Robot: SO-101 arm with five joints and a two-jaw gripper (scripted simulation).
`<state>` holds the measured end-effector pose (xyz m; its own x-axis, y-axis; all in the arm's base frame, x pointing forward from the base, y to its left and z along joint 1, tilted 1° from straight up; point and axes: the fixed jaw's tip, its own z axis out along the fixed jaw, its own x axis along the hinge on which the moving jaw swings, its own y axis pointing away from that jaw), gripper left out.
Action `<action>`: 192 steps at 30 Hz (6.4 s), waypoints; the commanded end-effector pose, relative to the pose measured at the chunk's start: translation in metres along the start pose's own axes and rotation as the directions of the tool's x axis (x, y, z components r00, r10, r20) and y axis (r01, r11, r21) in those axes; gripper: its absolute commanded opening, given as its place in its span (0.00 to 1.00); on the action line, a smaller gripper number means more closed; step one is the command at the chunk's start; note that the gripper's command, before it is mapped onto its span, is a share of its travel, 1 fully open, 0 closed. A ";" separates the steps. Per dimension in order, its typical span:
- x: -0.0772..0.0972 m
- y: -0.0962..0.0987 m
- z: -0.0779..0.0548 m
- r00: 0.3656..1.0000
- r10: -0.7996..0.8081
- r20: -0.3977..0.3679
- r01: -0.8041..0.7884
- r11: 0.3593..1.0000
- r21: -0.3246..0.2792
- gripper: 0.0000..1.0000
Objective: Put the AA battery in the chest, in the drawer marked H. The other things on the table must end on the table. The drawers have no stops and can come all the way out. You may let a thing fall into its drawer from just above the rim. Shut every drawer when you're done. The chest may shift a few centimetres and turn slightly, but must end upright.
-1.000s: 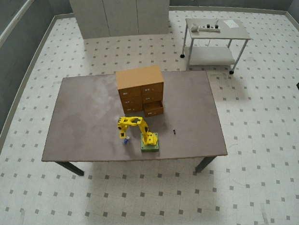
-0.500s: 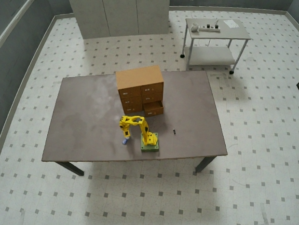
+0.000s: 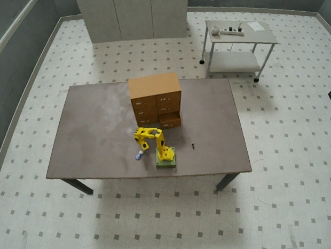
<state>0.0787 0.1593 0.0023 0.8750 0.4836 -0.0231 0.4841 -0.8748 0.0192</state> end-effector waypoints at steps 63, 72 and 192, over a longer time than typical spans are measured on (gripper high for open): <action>-0.001 0.046 0.001 0.916 -0.401 -0.019 0.401 0.916 0.008 0.00; -0.002 0.083 0.001 0.984 -0.175 -0.018 0.176 0.984 0.015 0.00; -0.022 0.207 -0.083 0.679 0.534 -0.504 -0.603 0.797 0.032 0.00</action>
<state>0.1624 -0.0308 0.0892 0.8594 -0.1330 0.4937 -0.1497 -0.9887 -0.0057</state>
